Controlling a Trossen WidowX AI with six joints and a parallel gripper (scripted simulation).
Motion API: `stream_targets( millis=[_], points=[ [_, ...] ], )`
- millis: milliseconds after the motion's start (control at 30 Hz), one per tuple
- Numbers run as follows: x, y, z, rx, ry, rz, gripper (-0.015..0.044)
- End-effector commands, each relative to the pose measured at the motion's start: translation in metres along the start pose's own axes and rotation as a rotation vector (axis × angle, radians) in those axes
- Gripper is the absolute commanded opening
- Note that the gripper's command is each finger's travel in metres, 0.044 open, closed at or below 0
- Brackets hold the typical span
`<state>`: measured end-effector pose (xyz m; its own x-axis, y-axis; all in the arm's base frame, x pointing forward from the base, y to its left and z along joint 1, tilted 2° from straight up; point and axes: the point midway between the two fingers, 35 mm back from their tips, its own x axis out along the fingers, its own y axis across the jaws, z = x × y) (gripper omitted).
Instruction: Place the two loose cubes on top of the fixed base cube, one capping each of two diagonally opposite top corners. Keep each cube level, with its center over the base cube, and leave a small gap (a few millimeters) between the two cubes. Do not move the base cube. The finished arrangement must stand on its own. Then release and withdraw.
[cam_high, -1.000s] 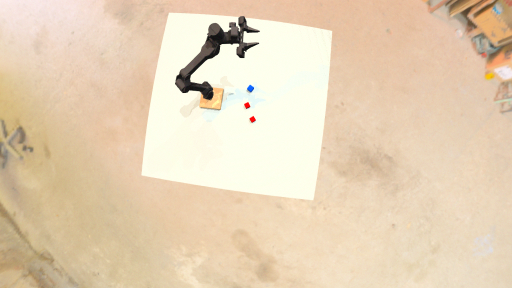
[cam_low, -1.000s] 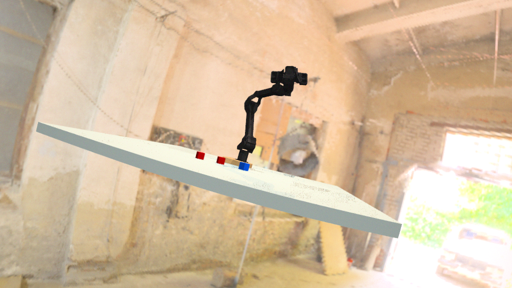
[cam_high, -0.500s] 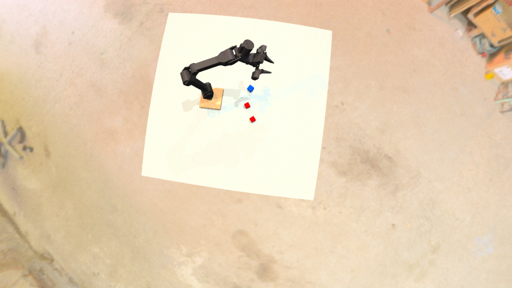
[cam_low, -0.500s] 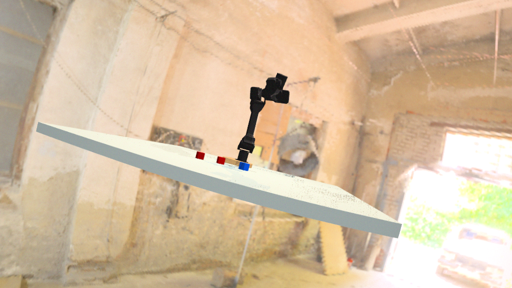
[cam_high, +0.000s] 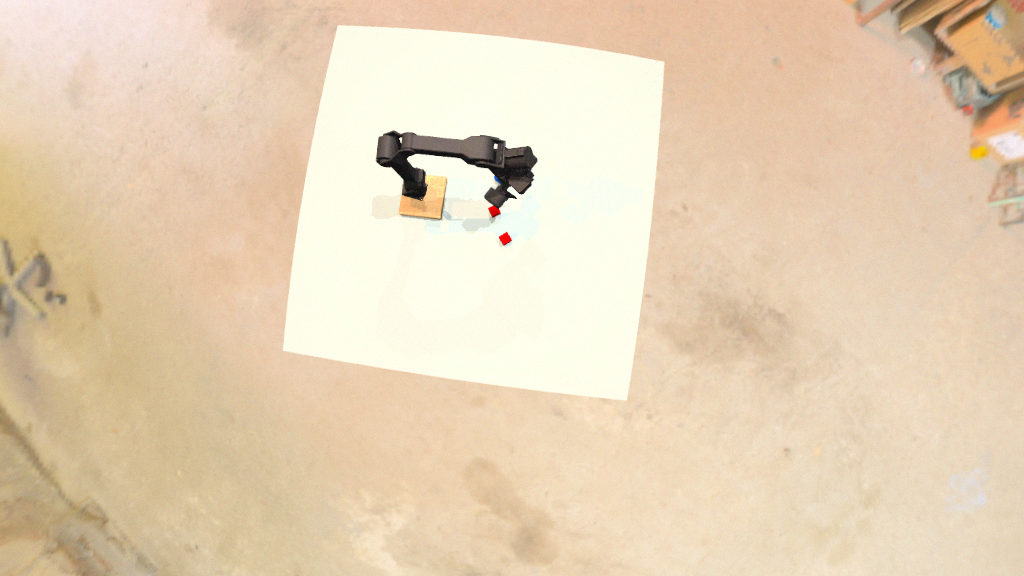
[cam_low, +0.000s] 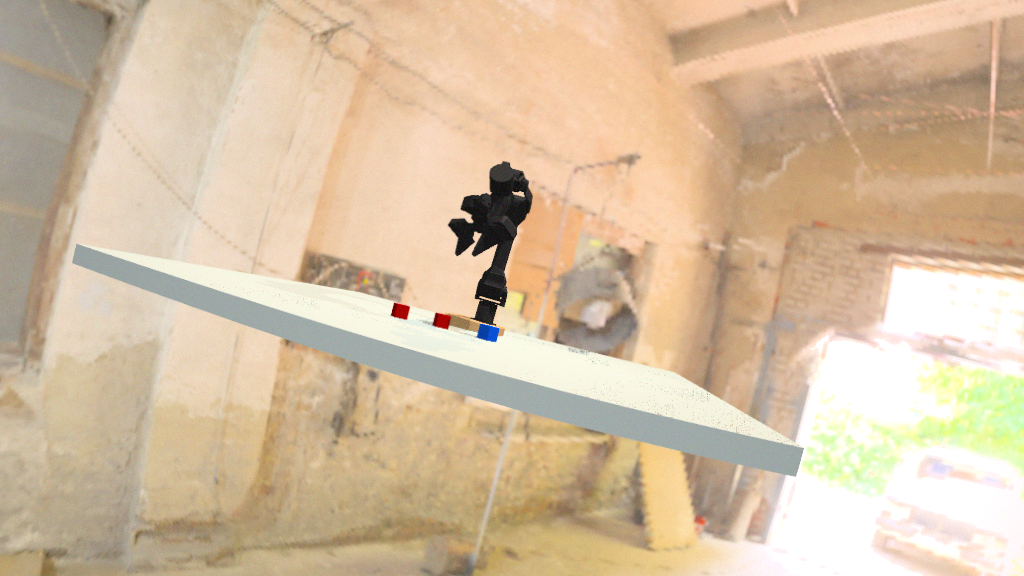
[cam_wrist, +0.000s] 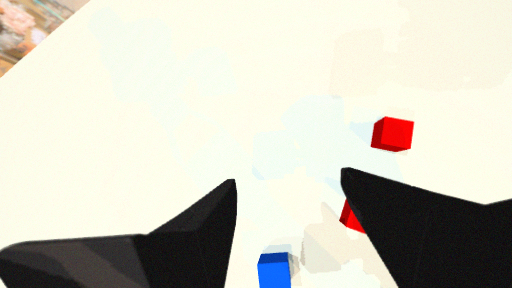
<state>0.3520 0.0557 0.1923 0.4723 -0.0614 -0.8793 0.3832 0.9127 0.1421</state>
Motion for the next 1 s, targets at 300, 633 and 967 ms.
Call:
stream_targets(
  millis=[300,633,967],
  points=[
    [0.023,-0.083,-0.053,0.405,0.446,-0.201,0.0265],
    [0.062,-0.087,-0.071,0.405,0.446,-0.201,0.0265],
    [0.089,-0.091,-0.087,0.405,0.446,-0.201,0.0265]
  ],
)
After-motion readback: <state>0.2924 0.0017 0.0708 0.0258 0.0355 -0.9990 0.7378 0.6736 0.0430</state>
